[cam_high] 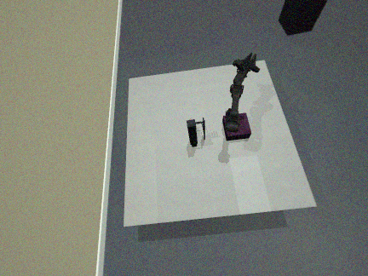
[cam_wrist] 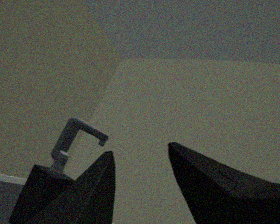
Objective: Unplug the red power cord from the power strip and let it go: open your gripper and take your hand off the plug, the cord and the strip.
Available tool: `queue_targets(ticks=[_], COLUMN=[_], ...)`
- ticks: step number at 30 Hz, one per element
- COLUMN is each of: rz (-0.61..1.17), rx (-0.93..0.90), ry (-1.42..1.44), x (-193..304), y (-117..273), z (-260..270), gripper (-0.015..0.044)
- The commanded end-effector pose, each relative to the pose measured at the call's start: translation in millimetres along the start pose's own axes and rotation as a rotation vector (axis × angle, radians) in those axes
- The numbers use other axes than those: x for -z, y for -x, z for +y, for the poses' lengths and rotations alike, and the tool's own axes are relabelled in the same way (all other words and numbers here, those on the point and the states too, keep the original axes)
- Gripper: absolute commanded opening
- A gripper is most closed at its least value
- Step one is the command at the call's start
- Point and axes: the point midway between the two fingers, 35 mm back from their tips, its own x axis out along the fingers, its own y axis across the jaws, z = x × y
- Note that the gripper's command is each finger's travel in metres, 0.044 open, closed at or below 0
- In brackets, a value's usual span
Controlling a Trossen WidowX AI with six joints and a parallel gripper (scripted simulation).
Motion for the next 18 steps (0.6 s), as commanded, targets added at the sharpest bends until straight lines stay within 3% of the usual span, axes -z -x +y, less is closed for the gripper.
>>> queue_targets(ticks=[1, 10, 18], rz=[0.015, 0.16, 0.282], rx=[-0.254, -0.789, -1.1], ry=[-0.19, -0.513, -0.616], x=[-14.8, -57.2, -87.9], y=[-3.4, 46.8, 111.9], z=[63.3, 189.3, 244.1], gripper=[0.016, 0.016, 0.016])
